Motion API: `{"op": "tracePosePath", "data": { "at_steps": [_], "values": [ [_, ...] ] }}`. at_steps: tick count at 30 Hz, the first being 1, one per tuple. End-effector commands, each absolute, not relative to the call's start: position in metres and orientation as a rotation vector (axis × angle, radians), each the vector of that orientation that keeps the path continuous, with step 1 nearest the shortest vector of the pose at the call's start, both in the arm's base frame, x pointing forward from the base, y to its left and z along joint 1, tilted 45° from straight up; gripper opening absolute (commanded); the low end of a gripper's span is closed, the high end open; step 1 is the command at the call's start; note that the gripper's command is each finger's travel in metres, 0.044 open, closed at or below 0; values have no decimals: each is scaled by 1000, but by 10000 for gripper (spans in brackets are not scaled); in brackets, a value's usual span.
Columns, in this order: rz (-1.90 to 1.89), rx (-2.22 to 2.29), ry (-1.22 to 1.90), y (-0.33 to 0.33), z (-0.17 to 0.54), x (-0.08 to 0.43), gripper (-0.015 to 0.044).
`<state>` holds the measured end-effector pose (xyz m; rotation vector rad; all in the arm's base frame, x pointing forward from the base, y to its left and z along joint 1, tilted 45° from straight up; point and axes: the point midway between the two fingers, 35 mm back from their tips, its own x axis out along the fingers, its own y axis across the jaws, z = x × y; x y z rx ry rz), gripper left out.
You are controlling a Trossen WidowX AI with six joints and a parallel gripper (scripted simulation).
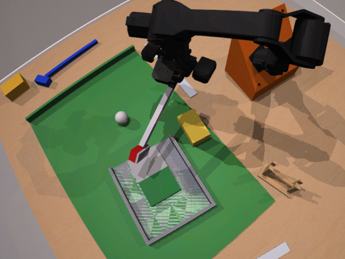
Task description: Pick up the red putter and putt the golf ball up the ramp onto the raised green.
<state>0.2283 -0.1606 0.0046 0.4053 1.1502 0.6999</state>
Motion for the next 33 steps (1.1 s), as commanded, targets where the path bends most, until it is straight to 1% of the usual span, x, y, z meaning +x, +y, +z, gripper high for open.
{"op": "tracePosePath", "data": {
  "at_steps": [1, 17, 33],
  "values": [
    [620, 490, 1194, -178, -10, 220, 0],
    [339, 834, 1347, -223, -71, 177, 0],
    [338, 836, 1346, -195, -101, 186, 0]
  ]
}}
